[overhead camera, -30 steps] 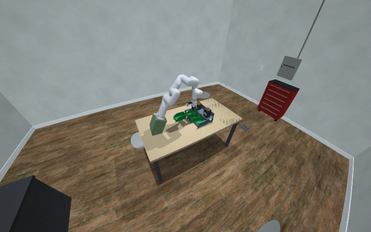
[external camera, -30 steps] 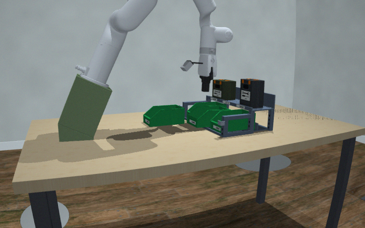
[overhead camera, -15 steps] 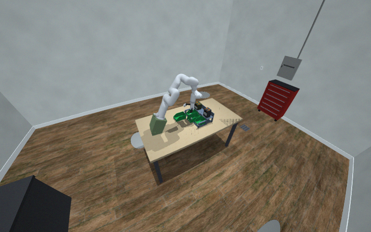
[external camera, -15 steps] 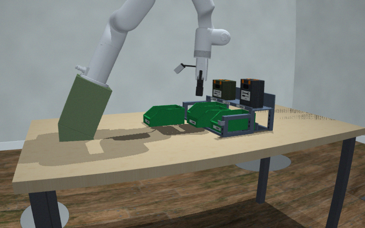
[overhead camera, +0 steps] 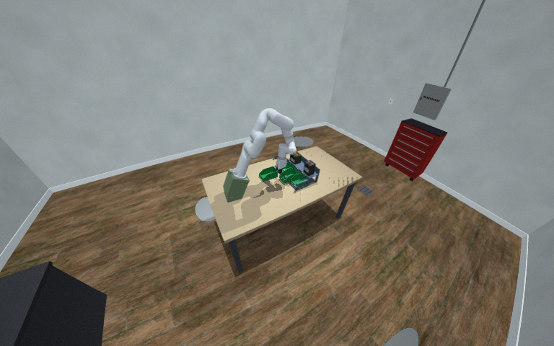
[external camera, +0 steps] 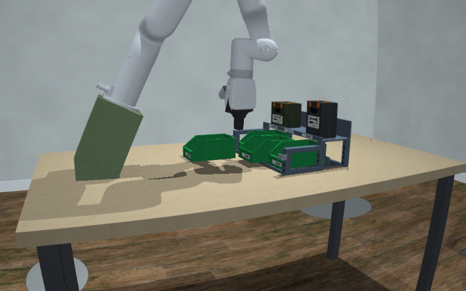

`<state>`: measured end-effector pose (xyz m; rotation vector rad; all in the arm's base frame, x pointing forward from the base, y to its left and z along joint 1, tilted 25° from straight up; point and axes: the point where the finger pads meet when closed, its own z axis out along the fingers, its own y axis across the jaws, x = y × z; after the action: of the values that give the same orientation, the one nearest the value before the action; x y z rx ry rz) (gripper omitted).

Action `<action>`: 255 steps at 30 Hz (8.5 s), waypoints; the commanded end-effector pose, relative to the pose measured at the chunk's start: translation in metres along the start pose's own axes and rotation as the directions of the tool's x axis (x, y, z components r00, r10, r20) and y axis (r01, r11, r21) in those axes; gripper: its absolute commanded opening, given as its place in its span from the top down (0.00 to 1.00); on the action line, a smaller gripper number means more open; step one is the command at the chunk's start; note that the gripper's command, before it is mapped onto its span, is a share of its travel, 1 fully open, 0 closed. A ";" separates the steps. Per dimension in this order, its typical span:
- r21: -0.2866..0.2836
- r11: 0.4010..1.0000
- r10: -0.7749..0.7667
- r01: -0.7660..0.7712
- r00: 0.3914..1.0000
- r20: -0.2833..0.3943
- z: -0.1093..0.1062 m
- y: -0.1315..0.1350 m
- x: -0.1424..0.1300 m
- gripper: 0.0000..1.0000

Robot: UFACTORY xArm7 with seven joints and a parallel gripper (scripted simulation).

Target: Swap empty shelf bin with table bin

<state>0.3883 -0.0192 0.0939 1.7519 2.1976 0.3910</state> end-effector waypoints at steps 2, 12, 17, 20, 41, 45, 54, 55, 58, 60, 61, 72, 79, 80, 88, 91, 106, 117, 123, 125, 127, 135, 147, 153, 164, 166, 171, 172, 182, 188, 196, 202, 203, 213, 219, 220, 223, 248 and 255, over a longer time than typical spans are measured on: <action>-0.016 0.988 0.153 -0.152 0.987 0.044 0.000 -0.001 0.000 1.00; -0.016 0.988 0.153 -0.152 0.987 0.044 0.000 -0.001 0.000 1.00; -0.016 0.988 0.153 -0.152 0.987 0.044 0.000 -0.001 0.000 1.00; -0.016 0.988 0.153 -0.152 0.987 0.044 0.000 -0.001 0.000 1.00; -0.016 0.988 0.153 -0.152 0.987 0.045 0.001 -0.001 0.000 1.00; -0.016 0.988 0.153 -0.152 0.987 0.045 0.003 -0.001 0.000 1.00; -0.016 0.988 0.153 -0.152 0.987 0.045 0.013 -0.001 0.000 1.00; -0.016 0.988 0.153 -0.152 0.987 0.045 0.015 -0.001 0.000 1.00; -0.016 0.988 0.153 -0.152 0.987 0.045 0.021 -0.001 0.000 1.00; -0.016 0.988 0.153 -0.152 0.987 0.045 0.026 -0.001 -0.001 1.00; -0.016 0.988 0.153 -0.152 0.987 0.045 0.026 -0.001 -0.001 1.00; -0.016 0.988 0.153 -0.152 0.987 0.045 0.052 -0.001 -0.001 1.00; -0.016 0.988 0.153 -0.152 0.987 0.045 0.067 -0.001 -0.002 1.00; -0.016 0.988 0.153 -0.152 0.987 0.045 0.070 -0.001 -0.002 1.00; -0.016 0.988 0.153 -0.152 0.987 0.045 0.096 -0.001 -0.003 1.00; -0.016 0.988 0.153 -0.152 0.987 0.045 0.102 -0.001 -0.003 1.00; -0.016 0.988 0.153 -0.152 0.987 0.045 0.106 -0.001 -0.003 1.00; -0.016 0.988 0.153 -0.152 0.987 0.045 0.106 0.000 -0.003 1.00; -0.016 0.988 0.153 -0.152 0.987 0.045 0.106 0.000 -0.004 1.00; -0.016 0.988 0.153 -0.152 0.987 0.045 0.106 0.000 -0.004 1.00; -0.016 0.988 0.153 -0.152 0.987 0.045 0.106 0.000 -0.004 1.00; -0.016 0.988 0.153 -0.152 0.987 0.045 0.106 0.000 -0.004 1.00; -0.016 0.988 0.153 -0.152 0.987 0.045 0.106 0.002 -0.004 1.00; -0.016 0.988 0.153 -0.152 0.987 0.045 0.106 0.011 -0.005 1.00; -0.016 0.988 0.153 -0.152 0.987 0.045 0.106 0.017 -0.006 1.00; -0.016 0.988 0.153 -0.152 0.987 0.045 0.106 0.017 -0.006 1.00; -0.016 0.988 0.153 -0.152 0.987 0.045 0.106 0.017 -0.006 1.00; -0.016 0.988 0.153 -0.152 0.987 0.045 0.106 0.017 -0.006 1.00; -0.016 0.988 0.153 -0.152 0.987 0.045 0.106 0.018 -0.006 1.00; -0.016 0.988 0.153 -0.152 0.987 0.045 0.106 0.020 -0.007 1.00; -0.016 0.988 0.153 -0.152 0.987 0.045 0.105 0.026 -0.008 1.00; -0.016 0.988 0.153 -0.152 0.987 0.045 0.105 0.030 -0.008 1.00; -0.016 0.988 0.153 -0.152 0.987 0.045 0.105 0.031 -0.008 1.00; -0.016 0.988 0.153 -0.152 0.987 0.045 0.105 0.045 -0.011 1.00; -0.016 0.988 0.153 -0.152 0.987 0.045 0.105 0.052 -0.012 1.00; -0.016 0.988 0.153 -0.152 0.987 0.045 0.105 0.054 -0.012 1.00; -0.016 0.988 0.153 -0.152 0.987 0.045 0.105 0.058 -0.013 1.00; -0.016 0.988 0.153 -0.152 0.987 0.045 0.105 0.078 -0.016 1.00; -0.016 0.988 0.153 -0.152 0.987 0.045 0.105 0.078 -0.016 1.00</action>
<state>0.5018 -0.0149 0.0283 1.9115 2.0341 0.3907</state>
